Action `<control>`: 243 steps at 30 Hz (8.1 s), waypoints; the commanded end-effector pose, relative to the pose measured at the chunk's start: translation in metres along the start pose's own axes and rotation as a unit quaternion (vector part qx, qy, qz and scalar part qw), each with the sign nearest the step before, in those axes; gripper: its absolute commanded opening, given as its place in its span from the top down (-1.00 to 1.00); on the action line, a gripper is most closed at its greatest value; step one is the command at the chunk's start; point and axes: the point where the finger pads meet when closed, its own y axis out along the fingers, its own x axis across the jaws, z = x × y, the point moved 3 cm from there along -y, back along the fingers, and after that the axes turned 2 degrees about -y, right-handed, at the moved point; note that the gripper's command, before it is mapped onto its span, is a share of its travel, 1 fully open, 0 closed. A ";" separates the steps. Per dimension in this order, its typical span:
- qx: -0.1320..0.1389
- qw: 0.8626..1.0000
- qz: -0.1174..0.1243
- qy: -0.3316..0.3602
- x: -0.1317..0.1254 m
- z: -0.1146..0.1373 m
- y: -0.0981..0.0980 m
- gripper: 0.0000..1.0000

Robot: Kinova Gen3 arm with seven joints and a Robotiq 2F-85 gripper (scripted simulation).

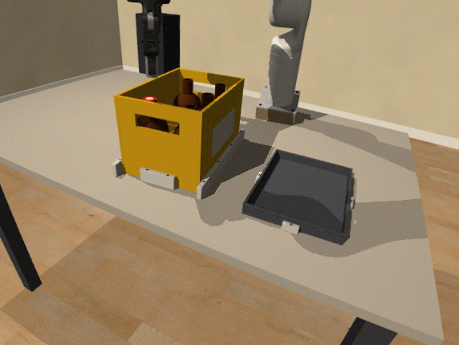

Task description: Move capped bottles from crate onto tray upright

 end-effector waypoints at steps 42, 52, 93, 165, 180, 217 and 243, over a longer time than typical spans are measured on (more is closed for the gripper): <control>-0.002 0.995 -0.015 -0.098 0.008 0.007 0.033 -0.20; -0.002 0.995 -0.015 -0.098 0.008 0.007 0.033 -0.20; -0.002 0.995 -0.015 -0.098 0.009 0.007 0.071 -0.20; -0.002 0.995 -0.015 -0.098 0.008 0.007 0.034 1.00; -0.003 0.995 -0.017 -0.097 0.007 0.007 -0.005 1.00; -0.003 0.995 -0.016 -0.097 0.002 0.008 -0.099 1.00; -0.004 0.995 -0.020 -0.096 0.006 -0.044 -0.106 1.00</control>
